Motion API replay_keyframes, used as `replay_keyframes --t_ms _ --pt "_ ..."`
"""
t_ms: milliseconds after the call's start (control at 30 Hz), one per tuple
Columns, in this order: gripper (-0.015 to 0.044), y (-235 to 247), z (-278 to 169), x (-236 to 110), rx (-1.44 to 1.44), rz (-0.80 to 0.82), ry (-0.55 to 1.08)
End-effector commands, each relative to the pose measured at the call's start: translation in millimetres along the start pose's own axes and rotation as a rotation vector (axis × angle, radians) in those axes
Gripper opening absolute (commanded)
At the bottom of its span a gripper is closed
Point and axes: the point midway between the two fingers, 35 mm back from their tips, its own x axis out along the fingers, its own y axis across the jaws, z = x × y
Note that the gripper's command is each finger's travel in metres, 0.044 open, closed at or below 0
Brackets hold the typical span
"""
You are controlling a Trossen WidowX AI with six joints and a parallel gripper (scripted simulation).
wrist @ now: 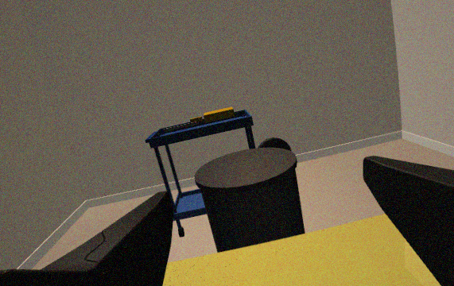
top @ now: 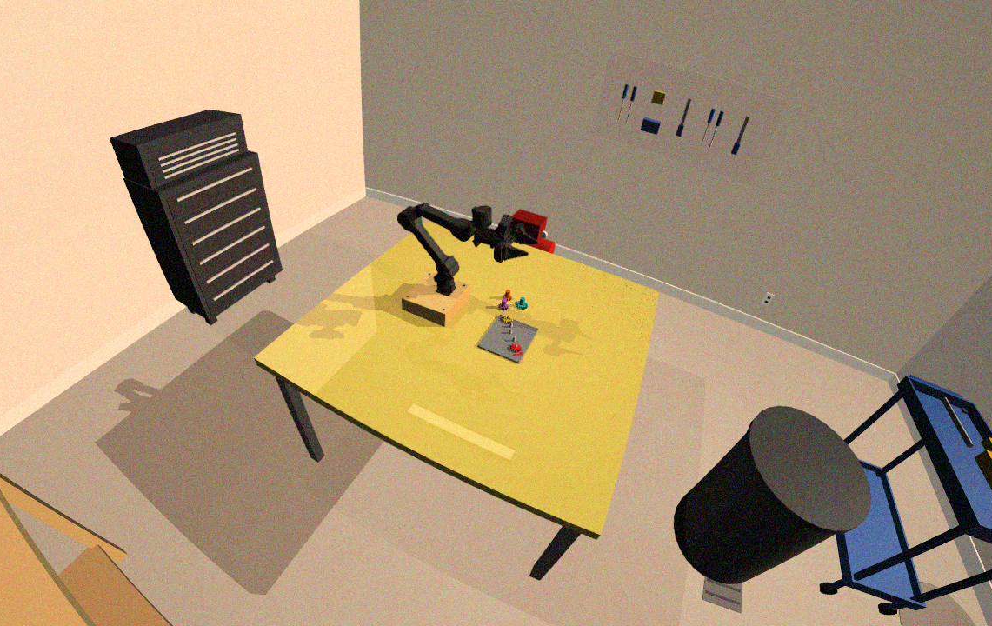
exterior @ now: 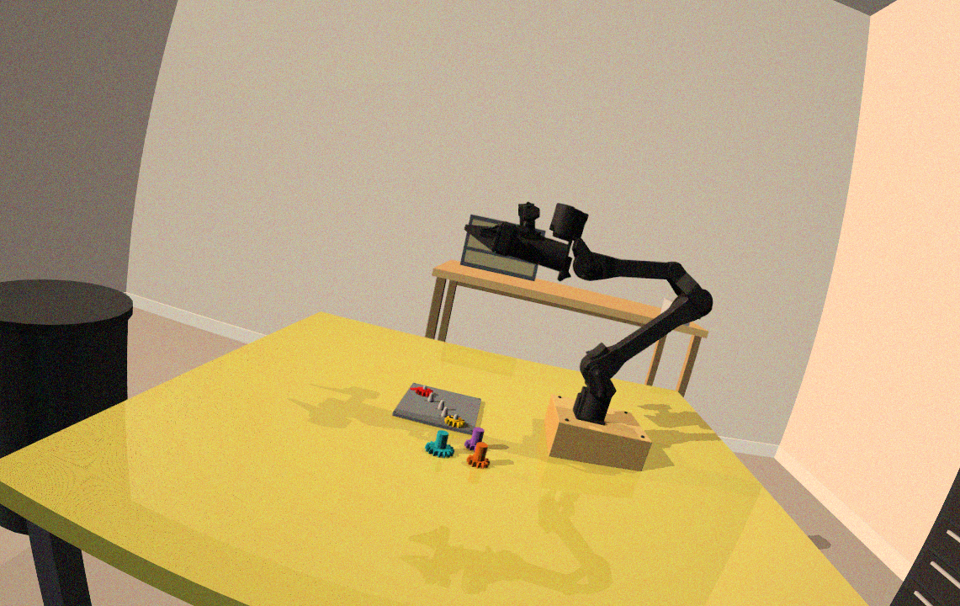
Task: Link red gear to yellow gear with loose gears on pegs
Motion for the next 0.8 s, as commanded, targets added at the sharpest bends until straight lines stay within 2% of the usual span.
replay_keyframes --t_ms 0,133,267,400,567,767 --pt "0.0426 0.6 -1.1 0.8 0.002 0.002 0.006" --pt "0.0440 17.0 -27.1 17.6 0.044 0.045 0.144" --pt "0.0440 52.4 -81.5 38.2 0.111 0.109 0.421" --pt "0.0440 89.3 -138.3 41.4 0.174 0.137 0.717" --pt "0.0440 130.9 -205.4 23.1 0.196 0.108 1.084" --pt "0.0440 167.0 -272.4 -23.5 0.127 -0.027 1.493"
